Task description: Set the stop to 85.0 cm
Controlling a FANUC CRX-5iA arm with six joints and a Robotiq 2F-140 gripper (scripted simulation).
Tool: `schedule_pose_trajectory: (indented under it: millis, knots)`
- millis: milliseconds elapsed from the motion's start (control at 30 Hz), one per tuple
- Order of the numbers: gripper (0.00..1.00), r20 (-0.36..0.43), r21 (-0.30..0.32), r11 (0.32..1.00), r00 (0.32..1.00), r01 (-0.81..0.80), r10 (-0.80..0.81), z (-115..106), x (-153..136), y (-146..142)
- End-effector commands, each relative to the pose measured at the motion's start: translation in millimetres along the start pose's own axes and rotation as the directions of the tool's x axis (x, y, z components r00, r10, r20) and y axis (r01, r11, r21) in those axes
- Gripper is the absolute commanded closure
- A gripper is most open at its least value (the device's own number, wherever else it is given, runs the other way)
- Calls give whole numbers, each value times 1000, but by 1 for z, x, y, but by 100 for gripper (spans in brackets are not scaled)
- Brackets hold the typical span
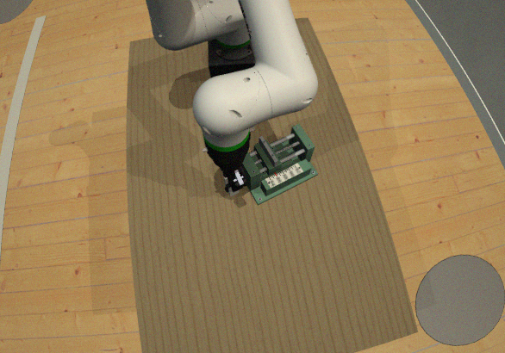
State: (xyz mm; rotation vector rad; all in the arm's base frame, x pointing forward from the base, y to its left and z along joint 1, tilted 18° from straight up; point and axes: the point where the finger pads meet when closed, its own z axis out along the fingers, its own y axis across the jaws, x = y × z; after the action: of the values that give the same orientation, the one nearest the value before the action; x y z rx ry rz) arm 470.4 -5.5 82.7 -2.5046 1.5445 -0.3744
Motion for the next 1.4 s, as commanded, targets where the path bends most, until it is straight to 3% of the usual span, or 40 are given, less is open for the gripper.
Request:
schedule_pose_trajectory:
  millis: [0, 600, 1367]
  knots:
    - [96, 0, 0, 1000, 1000, 0, 0, 4, 0, 3]
    - [96, 0, 0, 1000, 1000, 0, 0, 16, 0, 33]
    - [96, 0, 0, 1000, 1000, 0, 0, -7, 0, 58]
